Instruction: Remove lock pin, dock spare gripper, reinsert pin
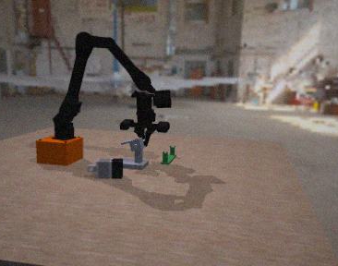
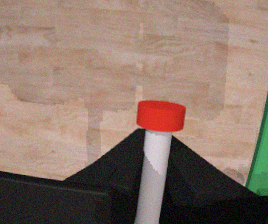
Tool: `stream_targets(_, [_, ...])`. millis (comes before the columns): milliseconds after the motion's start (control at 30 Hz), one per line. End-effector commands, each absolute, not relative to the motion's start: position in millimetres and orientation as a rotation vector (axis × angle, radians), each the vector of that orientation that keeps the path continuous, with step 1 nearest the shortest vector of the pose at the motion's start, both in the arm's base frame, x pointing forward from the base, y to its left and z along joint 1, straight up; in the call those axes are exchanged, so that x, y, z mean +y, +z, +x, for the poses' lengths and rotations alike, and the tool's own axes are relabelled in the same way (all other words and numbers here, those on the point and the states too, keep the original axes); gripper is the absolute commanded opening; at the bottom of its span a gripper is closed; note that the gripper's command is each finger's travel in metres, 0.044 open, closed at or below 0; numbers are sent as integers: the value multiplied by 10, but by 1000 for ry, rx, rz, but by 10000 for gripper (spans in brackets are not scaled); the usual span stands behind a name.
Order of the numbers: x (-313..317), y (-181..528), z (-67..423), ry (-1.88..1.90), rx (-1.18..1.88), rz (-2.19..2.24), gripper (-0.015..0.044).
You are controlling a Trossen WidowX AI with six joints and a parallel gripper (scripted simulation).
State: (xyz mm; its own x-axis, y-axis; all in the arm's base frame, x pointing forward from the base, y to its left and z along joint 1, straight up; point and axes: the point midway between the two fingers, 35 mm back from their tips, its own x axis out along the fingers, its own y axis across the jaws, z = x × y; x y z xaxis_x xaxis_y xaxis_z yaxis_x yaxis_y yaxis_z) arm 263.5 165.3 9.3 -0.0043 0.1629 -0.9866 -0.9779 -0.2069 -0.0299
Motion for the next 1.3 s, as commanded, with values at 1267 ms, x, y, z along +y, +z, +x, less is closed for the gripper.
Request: stream_targets(1267, [1948, 139, 2604, 1439, 988, -1228, 0])
